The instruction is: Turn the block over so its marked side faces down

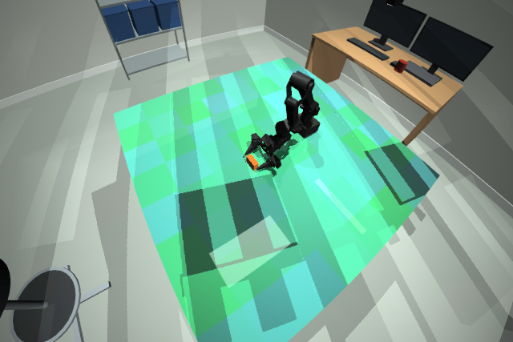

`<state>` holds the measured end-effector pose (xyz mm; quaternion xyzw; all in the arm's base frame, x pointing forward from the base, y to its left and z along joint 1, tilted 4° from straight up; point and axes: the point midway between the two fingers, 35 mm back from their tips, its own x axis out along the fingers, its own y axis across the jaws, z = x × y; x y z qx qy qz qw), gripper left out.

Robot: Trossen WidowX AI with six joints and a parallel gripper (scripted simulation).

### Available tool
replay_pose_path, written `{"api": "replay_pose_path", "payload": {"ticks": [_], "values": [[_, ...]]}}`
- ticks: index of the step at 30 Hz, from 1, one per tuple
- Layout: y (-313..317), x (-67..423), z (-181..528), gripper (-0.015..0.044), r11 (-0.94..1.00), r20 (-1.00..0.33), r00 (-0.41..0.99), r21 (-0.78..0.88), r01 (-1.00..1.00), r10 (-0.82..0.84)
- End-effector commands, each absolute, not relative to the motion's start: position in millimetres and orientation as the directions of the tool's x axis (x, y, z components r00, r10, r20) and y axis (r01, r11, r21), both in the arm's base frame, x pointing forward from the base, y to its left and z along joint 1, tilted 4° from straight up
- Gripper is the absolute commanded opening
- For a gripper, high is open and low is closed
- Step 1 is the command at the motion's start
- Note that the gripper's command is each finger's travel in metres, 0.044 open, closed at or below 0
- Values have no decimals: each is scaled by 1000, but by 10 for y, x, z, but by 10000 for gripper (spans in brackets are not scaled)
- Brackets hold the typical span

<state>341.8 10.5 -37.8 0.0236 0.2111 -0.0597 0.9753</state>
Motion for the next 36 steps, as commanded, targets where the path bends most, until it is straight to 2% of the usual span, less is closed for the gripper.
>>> {"api": "replay_pose_path", "payload": {"ticks": [1, 21, 28, 33, 36], "values": [[102, 3416, -375, 440, 992, -413, 904, 17, 127, -109], [103, 3423, -376, 440, 992, -418, 902, 17, 127, -108], [128, 3586, -285, 440, 993, -592, 801, 12, 121, -90], [125, 3515, -29, 440, 992, -715, 695, 14, 123, -76], [126, 3495, 205, 440, 992, -731, 679, 27, 125, -65]]}}
